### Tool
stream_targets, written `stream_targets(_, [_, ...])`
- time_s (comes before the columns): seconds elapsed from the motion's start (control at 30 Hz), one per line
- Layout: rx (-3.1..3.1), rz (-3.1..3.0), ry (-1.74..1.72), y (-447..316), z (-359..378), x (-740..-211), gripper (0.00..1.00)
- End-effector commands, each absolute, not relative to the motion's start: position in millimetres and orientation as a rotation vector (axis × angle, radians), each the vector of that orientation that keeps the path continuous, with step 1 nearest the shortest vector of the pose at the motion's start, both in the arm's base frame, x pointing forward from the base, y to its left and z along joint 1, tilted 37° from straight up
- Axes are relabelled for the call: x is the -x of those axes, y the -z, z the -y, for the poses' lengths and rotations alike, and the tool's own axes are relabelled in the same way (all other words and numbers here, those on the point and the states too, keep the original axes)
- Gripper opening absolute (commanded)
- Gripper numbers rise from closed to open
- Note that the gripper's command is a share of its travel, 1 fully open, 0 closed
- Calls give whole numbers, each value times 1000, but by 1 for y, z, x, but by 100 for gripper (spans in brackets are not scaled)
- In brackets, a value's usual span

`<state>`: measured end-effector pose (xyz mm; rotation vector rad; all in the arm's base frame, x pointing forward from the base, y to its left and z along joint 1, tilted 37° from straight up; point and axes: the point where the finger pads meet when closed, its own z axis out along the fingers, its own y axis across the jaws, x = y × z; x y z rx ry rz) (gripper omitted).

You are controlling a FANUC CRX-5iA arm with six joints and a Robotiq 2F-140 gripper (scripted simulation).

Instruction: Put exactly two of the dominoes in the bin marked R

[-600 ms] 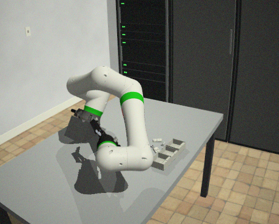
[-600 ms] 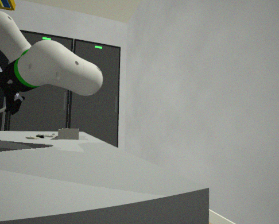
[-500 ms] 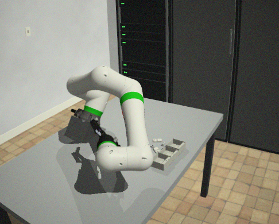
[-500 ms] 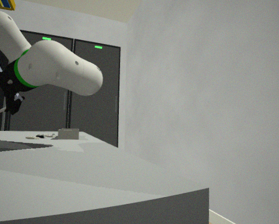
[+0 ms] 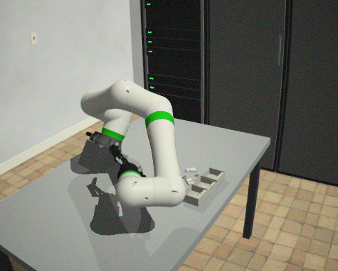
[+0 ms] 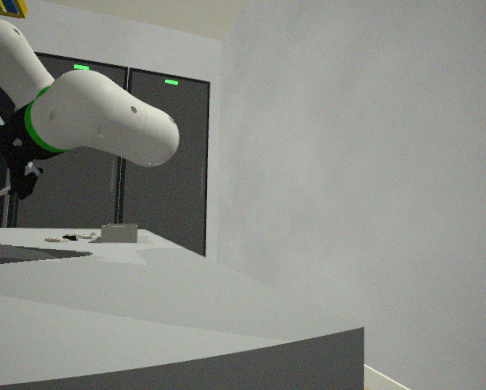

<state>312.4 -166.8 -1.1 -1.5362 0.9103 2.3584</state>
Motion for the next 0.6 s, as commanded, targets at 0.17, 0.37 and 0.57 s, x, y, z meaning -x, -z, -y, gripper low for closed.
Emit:
stream_targets(0.17, [1536, -911, -2358, -41, 199, -314, 5])
stream_targets(0.37, [1634, -887, -2199, -45, 180, -319, 5])
stream_targets(0.57, [1762, -835, -1981, -56, 152, -333, 5])
